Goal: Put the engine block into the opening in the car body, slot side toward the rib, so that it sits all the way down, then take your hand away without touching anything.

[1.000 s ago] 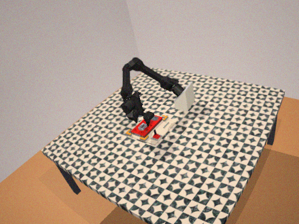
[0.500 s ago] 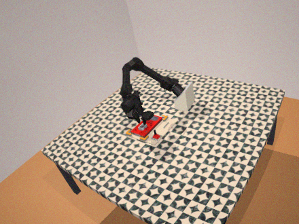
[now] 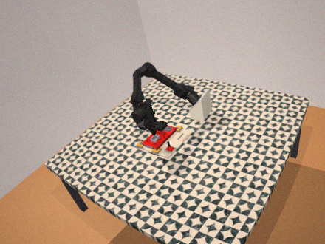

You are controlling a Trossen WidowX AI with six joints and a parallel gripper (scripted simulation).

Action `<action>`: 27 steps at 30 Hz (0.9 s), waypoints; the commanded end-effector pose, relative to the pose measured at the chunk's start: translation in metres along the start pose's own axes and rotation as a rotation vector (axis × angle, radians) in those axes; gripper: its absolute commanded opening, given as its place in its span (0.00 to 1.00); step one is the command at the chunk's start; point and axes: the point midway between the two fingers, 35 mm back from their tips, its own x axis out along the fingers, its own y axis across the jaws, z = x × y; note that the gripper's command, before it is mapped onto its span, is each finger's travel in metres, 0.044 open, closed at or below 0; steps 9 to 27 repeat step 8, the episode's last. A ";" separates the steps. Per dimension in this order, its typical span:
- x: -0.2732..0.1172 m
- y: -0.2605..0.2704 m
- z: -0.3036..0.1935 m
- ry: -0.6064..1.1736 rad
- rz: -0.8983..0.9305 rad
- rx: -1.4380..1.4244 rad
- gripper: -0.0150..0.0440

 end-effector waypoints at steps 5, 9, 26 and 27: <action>-0.001 -0.001 0.000 -0.001 -0.006 0.004 0.25; -0.001 -0.001 0.000 -0.001 -0.006 0.004 0.25; -0.001 -0.001 0.000 -0.001 -0.006 0.004 0.25; -0.001 -0.001 0.000 -0.001 -0.006 0.004 0.25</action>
